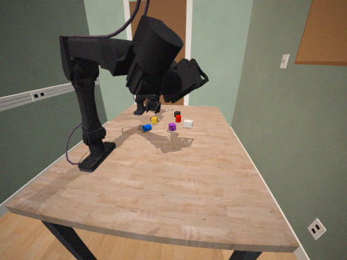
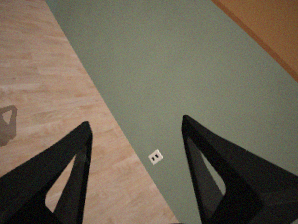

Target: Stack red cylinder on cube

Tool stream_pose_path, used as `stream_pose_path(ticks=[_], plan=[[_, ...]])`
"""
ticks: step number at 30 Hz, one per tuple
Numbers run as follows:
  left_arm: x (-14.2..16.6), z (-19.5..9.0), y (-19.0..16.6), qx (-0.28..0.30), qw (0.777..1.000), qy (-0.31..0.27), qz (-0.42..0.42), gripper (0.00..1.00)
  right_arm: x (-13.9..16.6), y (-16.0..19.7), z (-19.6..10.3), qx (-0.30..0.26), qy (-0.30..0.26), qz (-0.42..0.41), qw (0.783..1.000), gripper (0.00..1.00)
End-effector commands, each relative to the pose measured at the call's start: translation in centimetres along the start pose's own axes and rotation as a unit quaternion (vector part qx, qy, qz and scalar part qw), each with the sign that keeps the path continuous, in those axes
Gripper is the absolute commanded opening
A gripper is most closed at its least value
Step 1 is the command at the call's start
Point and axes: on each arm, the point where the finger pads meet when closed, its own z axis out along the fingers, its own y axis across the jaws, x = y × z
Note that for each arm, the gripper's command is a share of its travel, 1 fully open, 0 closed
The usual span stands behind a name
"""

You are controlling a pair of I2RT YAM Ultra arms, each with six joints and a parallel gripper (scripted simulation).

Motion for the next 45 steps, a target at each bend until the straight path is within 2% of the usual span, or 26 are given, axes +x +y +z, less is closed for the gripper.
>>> stream_pose_path(ticks=[1,18,20,21,22,24,27,32,34,45], plan=[[-0.2,0.0,0.0,0.0,1.0,-0.003,0.003,0.57,-0.3,-0.1,-0.1,0.001,-0.001,-0.005,1.0,0.69],[-0.2,0.0,0.0,0.0,1.0,-0.003,0.003,0.57,-0.3,-0.1,-0.1,0.001,-0.001,-0.005,1.0,0.69],[0.3,0.0,0.2,-0.006,1.0,0.009,-0.003,0.79,0.0,0.2,0.0,0.0,0.007,-0.001,1.0,0.92],[0.6,-0.1,0.2,-0.008,1.0,0.016,-0.009,0.91,-0.1,0.6,0.1,-0.002,0.011,0.001,1.0,1.0],[1.1,-0.2,0.1,-0.01,0.999,0.026,-0.016,1.0,0.0,0.9,0.2,-0.005,0.015,0.003,1.0,1.0],[2.1,-0.4,0.0,-0.018,0.998,0.052,-0.033,1.0,0.2,1.9,0.4,-0.009,0.03,0.009,0.999,1.0],[2.8,-1.1,-0.1,-0.035,0.994,0.093,-0.053,1.0,0.2,4.5,1.0,-0.021,0.06,0.029,0.998,1.0],[2.4,-3.3,-0.6,-0.076,0.983,0.153,-0.071,1.0,-0.9,11.5,2.5,-0.049,0.108,0.066,0.991,1.0],[2.4,-3.3,-0.6,-0.076,0.983,0.153,-0.071,1.0,-0.9,11.5,2.5,-0.049,0.108,0.066,0.991,1.0],[1.6,-6.9,-1.3,-0.151,0.951,0.251,-0.103,1.0,-2.4,22.1,4.9,-0.089,0.176,0.116,0.973,1.0]])
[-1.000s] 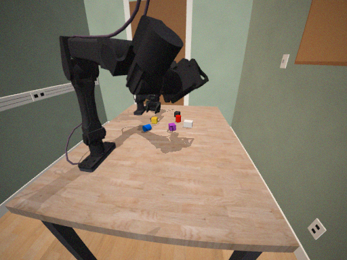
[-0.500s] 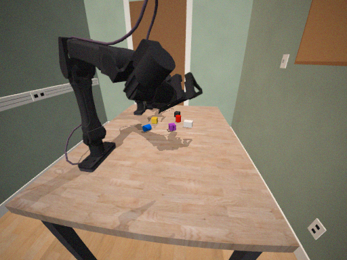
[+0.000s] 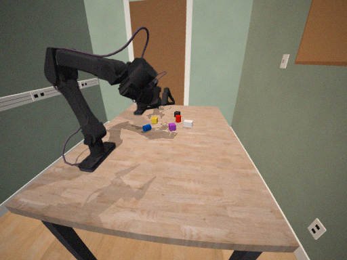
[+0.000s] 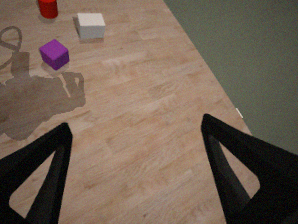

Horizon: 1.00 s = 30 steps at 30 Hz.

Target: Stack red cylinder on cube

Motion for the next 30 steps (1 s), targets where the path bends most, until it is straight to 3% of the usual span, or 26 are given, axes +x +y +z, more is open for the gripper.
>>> stream_pose_path(ticks=[1,16,21,23,30], plan=[[2.2,-1.1,0.2,-0.039,0.992,0.117,-0.034,1.0,-0.1,1.7,0.8,0.021,0.034,0.032,0.999,1.0],[2.7,-5.3,0.5,-0.132,0.958,0.243,-0.077,1.0,0.0,11.0,5.7,0.009,0.109,0.123,0.986,1.0],[2.1,-5.9,0.4,-0.145,0.952,0.257,-0.079,1.0,-0.1,15.0,8.2,-0.019,0.134,0.147,0.98,1.0],[2.1,-5.9,0.4,-0.145,0.952,0.257,-0.079,1.0,-0.1,15.0,8.2,-0.019,0.134,0.147,0.98,1.0],[1.3,-5.9,0.2,-0.145,0.953,0.255,-0.076,1.0,-2.2,23.3,10.9,-0.096,0.15,0.136,0.975,1.0]])
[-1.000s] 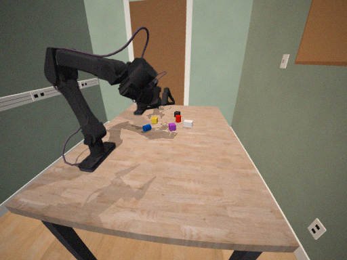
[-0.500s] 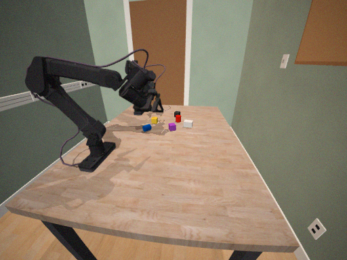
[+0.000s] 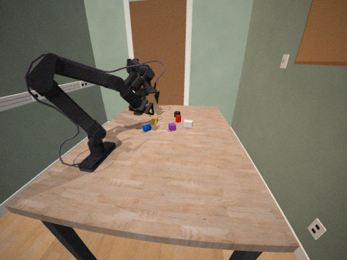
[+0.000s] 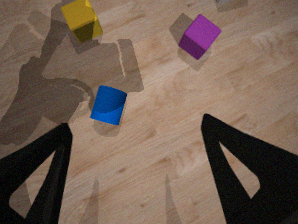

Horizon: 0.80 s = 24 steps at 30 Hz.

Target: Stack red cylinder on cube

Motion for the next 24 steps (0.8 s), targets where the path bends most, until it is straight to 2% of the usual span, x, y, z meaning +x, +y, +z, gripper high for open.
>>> stream_pose_path(ticks=[1,8,19,24], plan=[[0.0,-0.4,0.0,-0.005,1.0,0.011,-0.005,1.0,-0.7,2.0,1.9,0.007,0.008,0.03,0.999,1.0],[0.0,-0.4,-0.1,-0.003,1.0,0.01,-0.005,1.0,-0.7,4.7,3.4,-0.018,0.027,0.021,0.999,1.0],[0.2,-0.5,0.1,0.0,1.0,0.014,-0.002,1.0,-0.5,5.0,3.3,-0.024,0.031,0.014,0.999,1.0],[0.4,-1.1,2.3,-0.015,0.999,0.019,-0.036,1.0,-0.9,4.7,3.6,-0.023,0.024,0.014,0.999,1.0]])
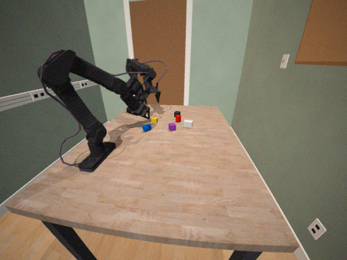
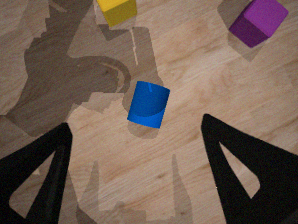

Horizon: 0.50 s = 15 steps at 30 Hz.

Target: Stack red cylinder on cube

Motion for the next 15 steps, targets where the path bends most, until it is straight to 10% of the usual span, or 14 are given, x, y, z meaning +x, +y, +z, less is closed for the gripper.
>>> stream_pose_path(ticks=[1,15], plan=[[-0.4,-0.9,2.0,-0.012,1.0,0.004,-0.027,1.0,-2.5,-0.4,-0.2,0.0,-0.031,-0.004,1.0,1.0],[-1.5,-3.9,14.4,-0.116,0.966,-0.01,-0.232,1.0,-7.8,-11.0,3.8,0.08,-0.022,0.098,0.992,1.0]])
